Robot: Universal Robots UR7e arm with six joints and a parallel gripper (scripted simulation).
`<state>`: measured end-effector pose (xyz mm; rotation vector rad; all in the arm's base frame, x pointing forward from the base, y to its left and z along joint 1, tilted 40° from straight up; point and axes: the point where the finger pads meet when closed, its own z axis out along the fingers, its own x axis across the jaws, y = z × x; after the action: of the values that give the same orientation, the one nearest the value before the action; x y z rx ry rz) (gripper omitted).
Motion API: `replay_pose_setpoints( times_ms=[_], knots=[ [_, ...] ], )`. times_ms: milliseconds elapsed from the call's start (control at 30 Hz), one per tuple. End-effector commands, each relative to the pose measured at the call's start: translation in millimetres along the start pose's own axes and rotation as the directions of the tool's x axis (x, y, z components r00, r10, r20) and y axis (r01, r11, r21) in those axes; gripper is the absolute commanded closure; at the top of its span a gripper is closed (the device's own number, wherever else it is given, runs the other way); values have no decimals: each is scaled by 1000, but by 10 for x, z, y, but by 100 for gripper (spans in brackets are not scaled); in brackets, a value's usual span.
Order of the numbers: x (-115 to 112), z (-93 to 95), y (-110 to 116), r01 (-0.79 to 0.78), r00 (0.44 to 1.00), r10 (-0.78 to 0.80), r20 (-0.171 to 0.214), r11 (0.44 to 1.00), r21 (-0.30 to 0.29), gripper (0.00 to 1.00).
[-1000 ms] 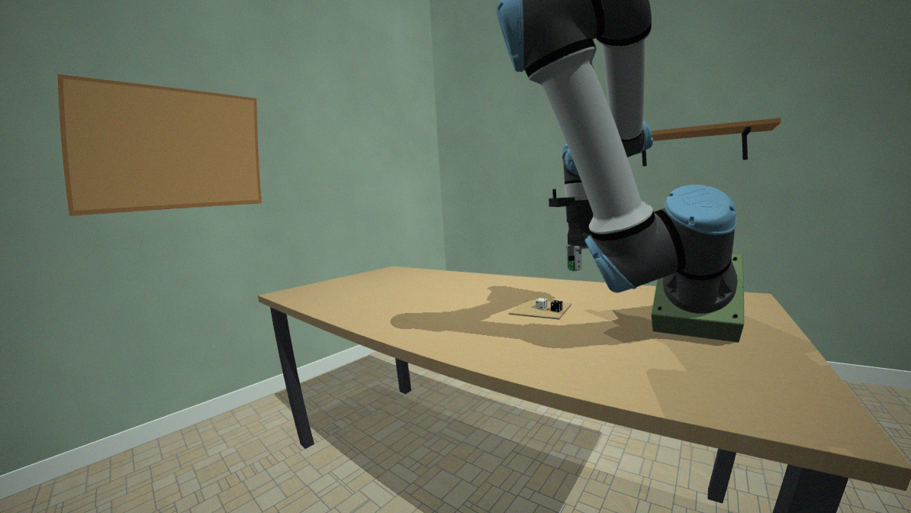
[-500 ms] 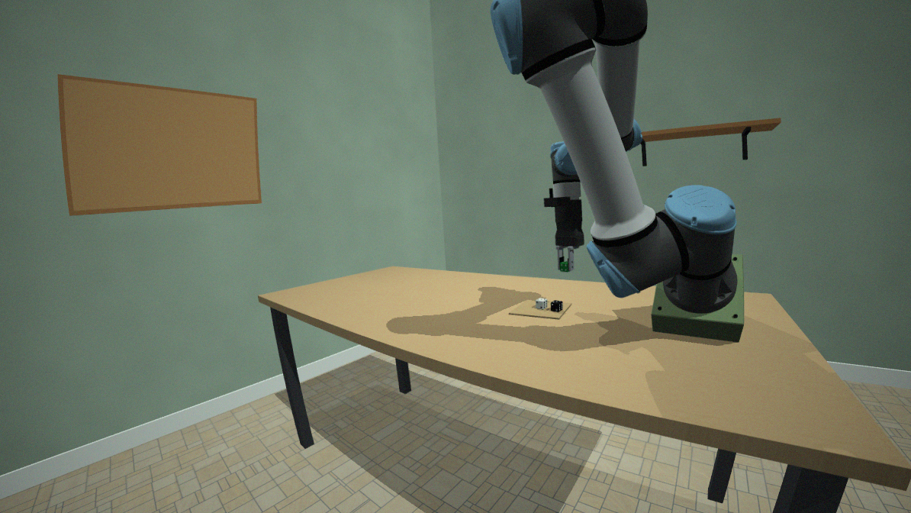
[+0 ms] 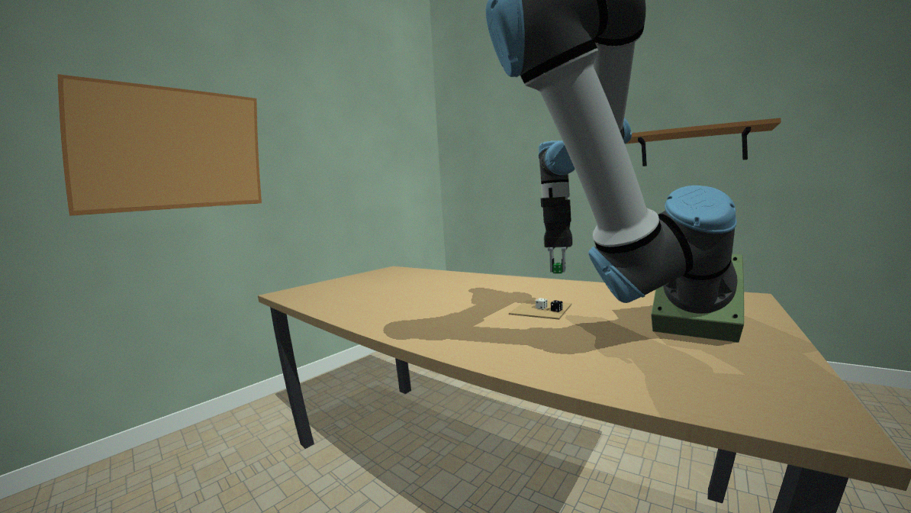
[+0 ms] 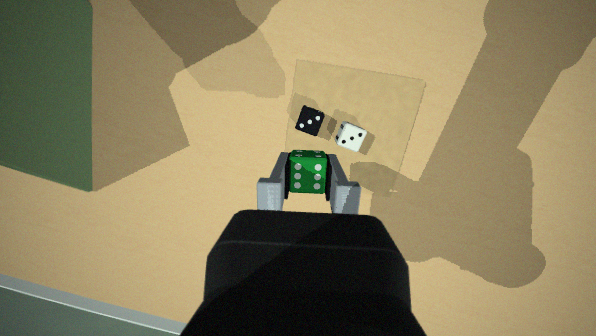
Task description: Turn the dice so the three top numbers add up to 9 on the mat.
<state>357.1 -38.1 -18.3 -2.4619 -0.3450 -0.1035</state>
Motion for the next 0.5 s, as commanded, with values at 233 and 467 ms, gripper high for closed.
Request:
replay_pose_setpoints(
  times_ms=[233, 467],
  knots=[
    [166, -7, -219, 356, 934, -356, -4, 934, -1, 51],
    [241, -4, -325, 512, 859, -512, -4, 859, -2, 51]
  ],
)
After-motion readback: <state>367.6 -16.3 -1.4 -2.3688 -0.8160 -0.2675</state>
